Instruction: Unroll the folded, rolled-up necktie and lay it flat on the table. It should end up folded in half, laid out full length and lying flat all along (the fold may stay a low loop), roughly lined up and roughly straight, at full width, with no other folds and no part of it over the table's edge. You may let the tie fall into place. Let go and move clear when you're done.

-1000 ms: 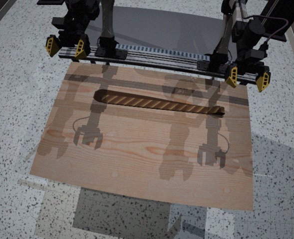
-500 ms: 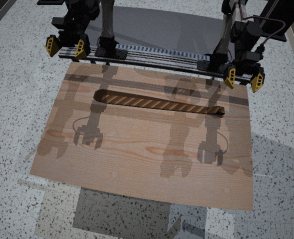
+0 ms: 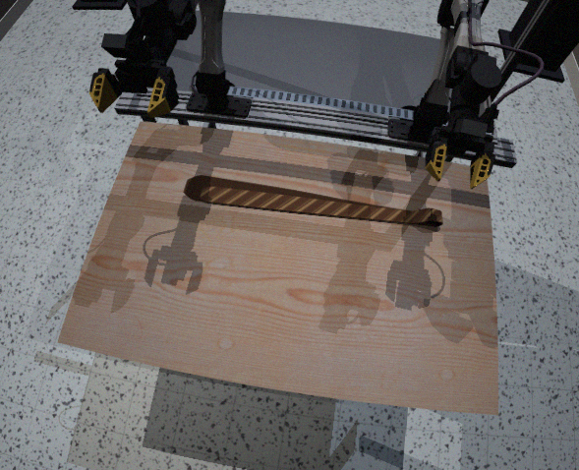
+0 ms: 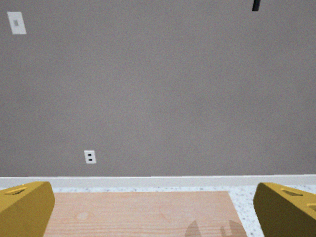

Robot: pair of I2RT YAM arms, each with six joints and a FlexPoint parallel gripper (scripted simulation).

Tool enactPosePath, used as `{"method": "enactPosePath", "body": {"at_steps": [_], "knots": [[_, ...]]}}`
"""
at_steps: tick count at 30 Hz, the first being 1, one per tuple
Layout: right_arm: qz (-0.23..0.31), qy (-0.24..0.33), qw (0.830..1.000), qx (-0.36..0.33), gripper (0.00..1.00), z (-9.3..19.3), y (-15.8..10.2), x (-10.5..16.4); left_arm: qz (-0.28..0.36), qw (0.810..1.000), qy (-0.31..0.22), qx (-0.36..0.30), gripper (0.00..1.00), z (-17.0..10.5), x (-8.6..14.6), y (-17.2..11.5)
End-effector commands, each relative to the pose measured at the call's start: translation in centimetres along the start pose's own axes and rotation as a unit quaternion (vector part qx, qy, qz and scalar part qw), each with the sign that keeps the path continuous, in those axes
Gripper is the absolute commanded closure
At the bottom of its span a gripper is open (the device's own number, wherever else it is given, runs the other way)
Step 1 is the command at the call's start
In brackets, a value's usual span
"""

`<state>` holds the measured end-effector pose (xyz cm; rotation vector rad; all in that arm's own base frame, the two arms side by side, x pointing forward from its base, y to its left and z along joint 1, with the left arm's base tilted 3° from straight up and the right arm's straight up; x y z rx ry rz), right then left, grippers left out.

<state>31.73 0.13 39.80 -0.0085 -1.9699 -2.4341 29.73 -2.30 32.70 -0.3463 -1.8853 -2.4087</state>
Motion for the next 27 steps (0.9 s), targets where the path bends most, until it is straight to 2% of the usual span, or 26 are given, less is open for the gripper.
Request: {"method": "enactPosePath", "body": {"at_steps": [1,14,16,27], "knots": [[0.0,0.0,1.0,0.0,0.0,0.0,0.0,0.0,0.021,1.0,-0.015,-0.005,0.34,-0.9,0.5,-1.5],[0.0,0.0,1.0,0.0,0.0,0.0,0.0,0.0,0.097,0.993,-0.071,-0.02,0.47,-4.3,0.7,-7.0],[0.0,0.0,1.0,0.0,0.0,0.0,0.0,0.0,0.097,0.993,-0.071,-0.02,0.47,-4.3,0.7,-7.0],[0.0,0.0,1.0,0.0,0.0,0.0,0.0,0.0,0.16,0.98,-0.116,-0.032,0.59,-7.3,0.8,-11.7]]}}
Point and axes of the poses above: on each arm, the point where the finger pads meet when closed, its own x axis back along the fingers, its own z axis across the jaws, y = z × x, the point moved 6 cm from there along x, back along the fingers, and after that the axes turned 12 degrees about -x, right-handed, at the moved point
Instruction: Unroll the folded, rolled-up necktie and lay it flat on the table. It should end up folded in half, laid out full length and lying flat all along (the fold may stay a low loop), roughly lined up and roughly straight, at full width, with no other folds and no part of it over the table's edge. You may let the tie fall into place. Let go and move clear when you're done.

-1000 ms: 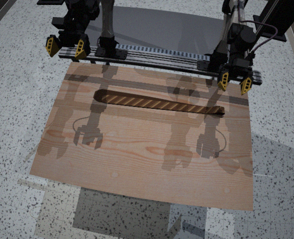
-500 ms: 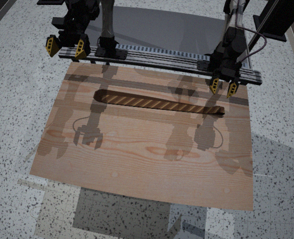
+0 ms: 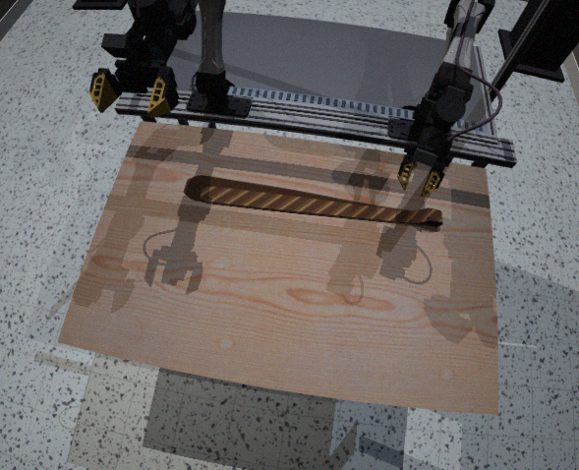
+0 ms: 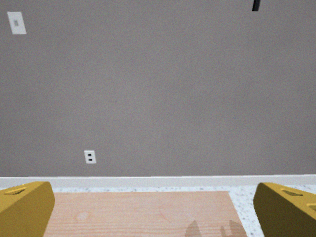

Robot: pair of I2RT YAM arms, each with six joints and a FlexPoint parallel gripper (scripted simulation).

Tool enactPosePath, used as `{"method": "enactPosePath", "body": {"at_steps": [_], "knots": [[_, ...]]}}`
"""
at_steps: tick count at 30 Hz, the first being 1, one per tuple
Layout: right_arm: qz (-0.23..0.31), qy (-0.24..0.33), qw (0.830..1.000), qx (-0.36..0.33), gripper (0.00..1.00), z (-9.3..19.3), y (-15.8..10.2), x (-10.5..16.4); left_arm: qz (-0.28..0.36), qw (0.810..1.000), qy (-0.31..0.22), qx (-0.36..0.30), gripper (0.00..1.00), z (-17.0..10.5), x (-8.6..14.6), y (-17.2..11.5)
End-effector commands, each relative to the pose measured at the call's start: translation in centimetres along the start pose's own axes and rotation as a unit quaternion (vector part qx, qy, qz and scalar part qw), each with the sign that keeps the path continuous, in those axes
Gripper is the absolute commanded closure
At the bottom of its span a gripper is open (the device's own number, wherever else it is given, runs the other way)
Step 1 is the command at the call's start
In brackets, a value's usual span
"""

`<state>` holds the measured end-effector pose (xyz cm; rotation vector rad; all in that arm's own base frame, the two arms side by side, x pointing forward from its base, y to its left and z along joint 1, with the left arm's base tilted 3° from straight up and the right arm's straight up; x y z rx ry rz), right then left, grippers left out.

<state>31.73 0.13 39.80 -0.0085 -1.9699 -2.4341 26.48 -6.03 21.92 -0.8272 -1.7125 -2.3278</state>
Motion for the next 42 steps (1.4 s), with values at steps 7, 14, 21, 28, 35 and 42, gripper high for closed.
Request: {"method": "enactPosePath", "body": {"at_steps": [7,14,21,28,35,42], "knots": [[0.0,0.0,1.0,0.0,0.0,0.0,0.0,0.0,0.054,0.998,-0.033,-0.007,0.64,-2.1,-1.2,-3.5],[0.0,0.0,1.0,0.0,0.0,0.0,0.0,0.0,0.087,0.995,-0.057,-0.013,0.71,-3.7,-2.2,-5.7],[0.0,0.0,1.0,0.0,0.0,0.0,0.0,0.0,0.112,0.991,-0.076,-0.018,0.78,-5.0,-3.0,-7.4],[0.0,0.0,1.0,0.0,0.0,0.0,0.0,0.0,0.125,0.988,-0.085,-0.02,0.84,-5.6,-3.5,-8.3],[0.0,0.0,1.0,0.0,0.0,0.0,0.0,0.0,0.135,0.986,-0.092,-0.022,0.91,-6.1,-3.8,-8.9],[0.0,0.0,1.0,0.0,0.0,0.0,0.0,0.0,0.135,0.986,-0.093,-0.022,0.93,-6.1,-3.8,-9.0]]}}
Point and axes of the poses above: on each arm, the point where the finger pads meet when closed, its own x axis back along the fingers, its own z axis across the jaws, y = z × x, the point moved 6 cm from there along x, back along the fingers, and after that the axes turned 12 degrees about -x, right-handed, at the moved point
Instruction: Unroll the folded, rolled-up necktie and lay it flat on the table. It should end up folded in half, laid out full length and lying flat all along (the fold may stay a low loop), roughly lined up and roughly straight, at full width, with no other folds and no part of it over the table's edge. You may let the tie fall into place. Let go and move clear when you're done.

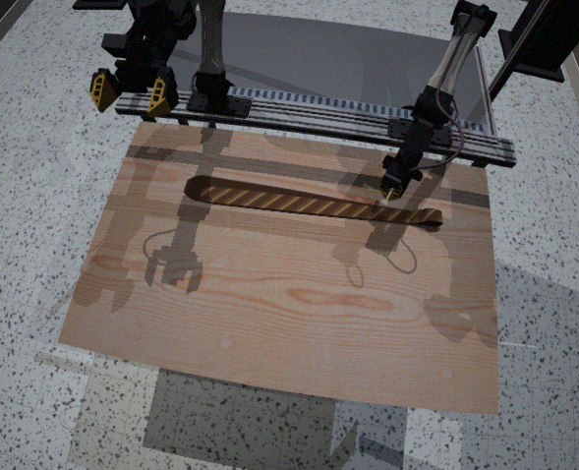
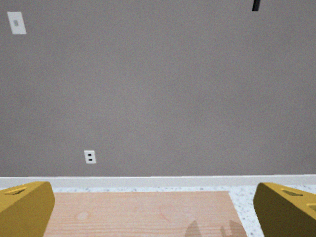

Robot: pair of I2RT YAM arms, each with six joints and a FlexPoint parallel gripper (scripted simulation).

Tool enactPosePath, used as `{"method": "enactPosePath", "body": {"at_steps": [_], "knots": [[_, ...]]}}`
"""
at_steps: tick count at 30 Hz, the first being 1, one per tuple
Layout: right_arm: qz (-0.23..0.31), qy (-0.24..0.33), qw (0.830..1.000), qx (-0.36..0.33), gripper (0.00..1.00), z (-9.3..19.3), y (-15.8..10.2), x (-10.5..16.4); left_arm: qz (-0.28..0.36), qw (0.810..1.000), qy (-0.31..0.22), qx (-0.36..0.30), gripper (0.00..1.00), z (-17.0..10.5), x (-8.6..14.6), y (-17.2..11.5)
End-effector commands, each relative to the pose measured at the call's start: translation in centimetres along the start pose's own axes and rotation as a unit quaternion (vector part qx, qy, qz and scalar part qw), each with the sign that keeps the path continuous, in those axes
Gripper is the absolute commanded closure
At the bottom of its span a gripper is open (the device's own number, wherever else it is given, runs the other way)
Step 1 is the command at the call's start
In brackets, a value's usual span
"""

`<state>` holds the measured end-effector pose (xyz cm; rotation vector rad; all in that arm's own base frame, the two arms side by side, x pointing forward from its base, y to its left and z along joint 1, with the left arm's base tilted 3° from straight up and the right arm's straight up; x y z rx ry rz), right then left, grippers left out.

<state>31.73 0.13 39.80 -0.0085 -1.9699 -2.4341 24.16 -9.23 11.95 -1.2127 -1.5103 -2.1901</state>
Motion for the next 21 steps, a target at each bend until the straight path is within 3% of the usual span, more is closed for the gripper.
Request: {"method": "enactPosePath", "body": {"at_steps": [1,21], "knots": [[0.0,0.0,1.0,0.0,0.0,0.0,-0.01,0.0,0.008,1.0,-0.006,0.002,0.93,-0.32,-0.3,-0.65],[0.0,0.0,1.0,0.0,0.0,0.0,-0.01,0.0,0.008,1.0,-0.006,0.002,0.93,-0.51,-0.43,-1.03]]}}
Point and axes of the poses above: on each arm, the point where the finger pads meet when closed, its own x axis back along the fingers, its own z axis across the jaws, y = z × x, the point moved 6 cm from there along x, back along the fingers, and after that the axes turned 12 degrees about -x, right-handed, at the moved point
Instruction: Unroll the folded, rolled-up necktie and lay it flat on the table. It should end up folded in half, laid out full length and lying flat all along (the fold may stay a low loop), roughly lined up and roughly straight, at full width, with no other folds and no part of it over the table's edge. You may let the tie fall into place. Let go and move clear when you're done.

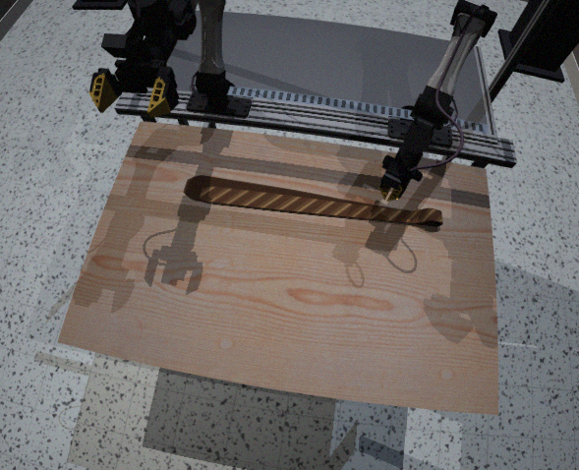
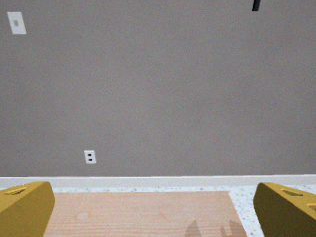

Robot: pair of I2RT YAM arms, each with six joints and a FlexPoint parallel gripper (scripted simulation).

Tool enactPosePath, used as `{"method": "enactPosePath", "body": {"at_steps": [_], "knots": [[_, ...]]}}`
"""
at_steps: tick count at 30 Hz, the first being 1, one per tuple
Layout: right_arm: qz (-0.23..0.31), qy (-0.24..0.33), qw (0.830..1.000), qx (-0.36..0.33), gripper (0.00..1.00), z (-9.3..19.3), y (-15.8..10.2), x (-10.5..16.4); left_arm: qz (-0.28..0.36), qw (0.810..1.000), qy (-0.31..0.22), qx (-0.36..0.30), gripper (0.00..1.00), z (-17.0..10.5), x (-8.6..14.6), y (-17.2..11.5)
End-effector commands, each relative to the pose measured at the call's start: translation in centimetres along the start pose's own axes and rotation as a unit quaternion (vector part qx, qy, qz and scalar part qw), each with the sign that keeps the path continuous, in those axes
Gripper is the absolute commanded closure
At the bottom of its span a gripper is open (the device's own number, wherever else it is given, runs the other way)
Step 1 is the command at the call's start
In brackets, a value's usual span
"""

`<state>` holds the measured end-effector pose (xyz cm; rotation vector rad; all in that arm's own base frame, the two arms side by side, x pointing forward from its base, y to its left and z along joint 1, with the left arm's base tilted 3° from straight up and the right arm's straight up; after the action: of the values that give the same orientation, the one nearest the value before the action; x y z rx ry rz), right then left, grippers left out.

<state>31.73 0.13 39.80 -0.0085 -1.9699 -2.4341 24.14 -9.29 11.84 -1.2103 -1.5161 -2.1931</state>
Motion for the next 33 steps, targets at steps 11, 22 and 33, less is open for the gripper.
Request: {"method": "enactPosePath", "body": {"at_steps": [11,22,33], "knots": [[0.0,0.0,1.0,0.0,0.0,0.0,-0.01,0.0,0.011,1.0,-0.006,0.002,0.93,-0.66,-0.51,-1.43],[0.0,0.0,1.0,0.0,0.0,0.0,-0.01,0.0,0.011,1.0,-0.006,0.002,0.93,-0.66,-0.51,-1.43],[0.0,0.0,1.0,0.0,0.0,0.0,-0.01,0.0,0.011,1.0,-0.006,0.002,0.93,-0.6,-0.48,-1.42]]}}
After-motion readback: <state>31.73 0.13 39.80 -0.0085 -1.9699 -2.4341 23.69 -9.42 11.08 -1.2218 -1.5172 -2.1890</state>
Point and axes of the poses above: on each arm, the point where the finger pads meet when closed, its own x axis back along the fingers, its own z axis across the jaws, y = z × x, the point moved 6 cm from there along x, back along the fingers, and after that the axes turned 12 degrees about -x, right-handed, at the moved point
